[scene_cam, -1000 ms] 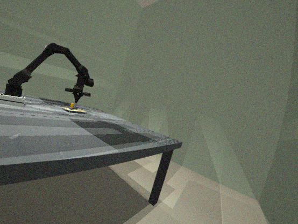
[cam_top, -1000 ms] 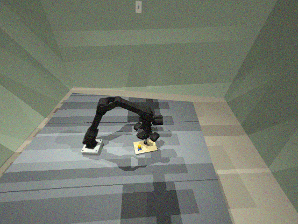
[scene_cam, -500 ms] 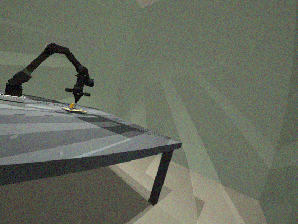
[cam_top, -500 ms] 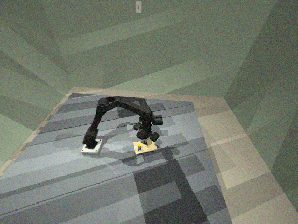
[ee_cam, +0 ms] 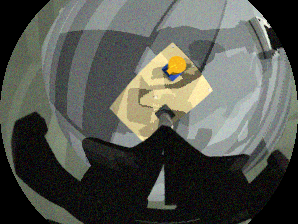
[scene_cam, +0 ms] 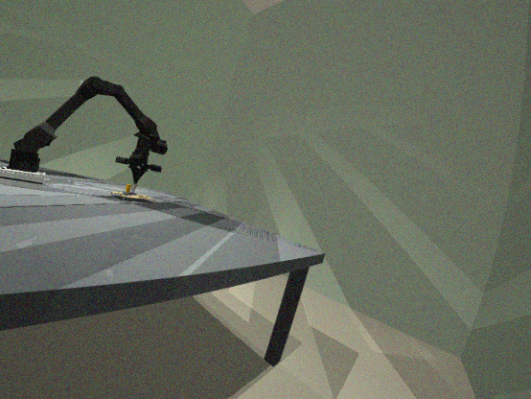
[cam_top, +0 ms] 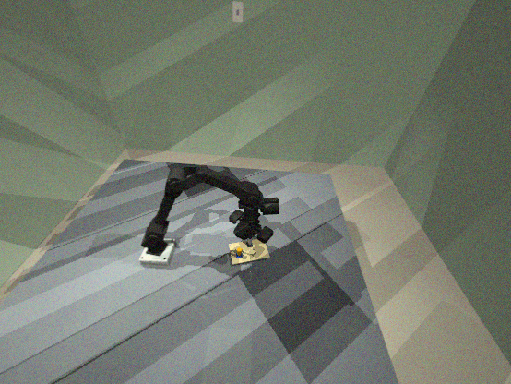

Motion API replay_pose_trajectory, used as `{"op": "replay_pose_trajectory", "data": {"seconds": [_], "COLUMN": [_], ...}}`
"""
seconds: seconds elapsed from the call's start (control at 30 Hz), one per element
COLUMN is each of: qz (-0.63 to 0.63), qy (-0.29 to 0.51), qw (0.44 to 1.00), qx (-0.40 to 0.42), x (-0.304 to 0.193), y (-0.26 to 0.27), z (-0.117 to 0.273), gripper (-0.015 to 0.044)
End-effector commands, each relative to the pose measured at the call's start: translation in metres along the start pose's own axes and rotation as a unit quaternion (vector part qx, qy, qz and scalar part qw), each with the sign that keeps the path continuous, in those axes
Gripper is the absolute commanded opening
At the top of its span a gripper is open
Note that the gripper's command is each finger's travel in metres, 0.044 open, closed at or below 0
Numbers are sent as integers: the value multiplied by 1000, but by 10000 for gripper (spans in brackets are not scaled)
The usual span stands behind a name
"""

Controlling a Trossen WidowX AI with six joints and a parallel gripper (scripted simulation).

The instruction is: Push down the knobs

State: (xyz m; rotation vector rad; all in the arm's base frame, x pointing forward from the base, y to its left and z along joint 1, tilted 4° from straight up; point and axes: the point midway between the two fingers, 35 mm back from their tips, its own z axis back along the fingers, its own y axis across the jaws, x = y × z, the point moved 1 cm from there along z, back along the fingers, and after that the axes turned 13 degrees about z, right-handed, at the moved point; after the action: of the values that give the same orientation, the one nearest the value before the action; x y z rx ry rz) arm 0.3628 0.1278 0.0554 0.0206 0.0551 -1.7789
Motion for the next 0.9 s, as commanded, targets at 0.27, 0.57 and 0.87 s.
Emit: {"op": "replay_pose_trajectory", "data": {"seconds": [0.27,0.57,0.87], "qz": [-1,-1,-1], "qy": [-1,-1,-1], "qw": [1000,1000,1000], "qx": [-6,-6,-6], "x": [-1,-1,-1], "y": [0,0,0], "z": [-16,-18,-18], "gripper": [0,0,0]}}
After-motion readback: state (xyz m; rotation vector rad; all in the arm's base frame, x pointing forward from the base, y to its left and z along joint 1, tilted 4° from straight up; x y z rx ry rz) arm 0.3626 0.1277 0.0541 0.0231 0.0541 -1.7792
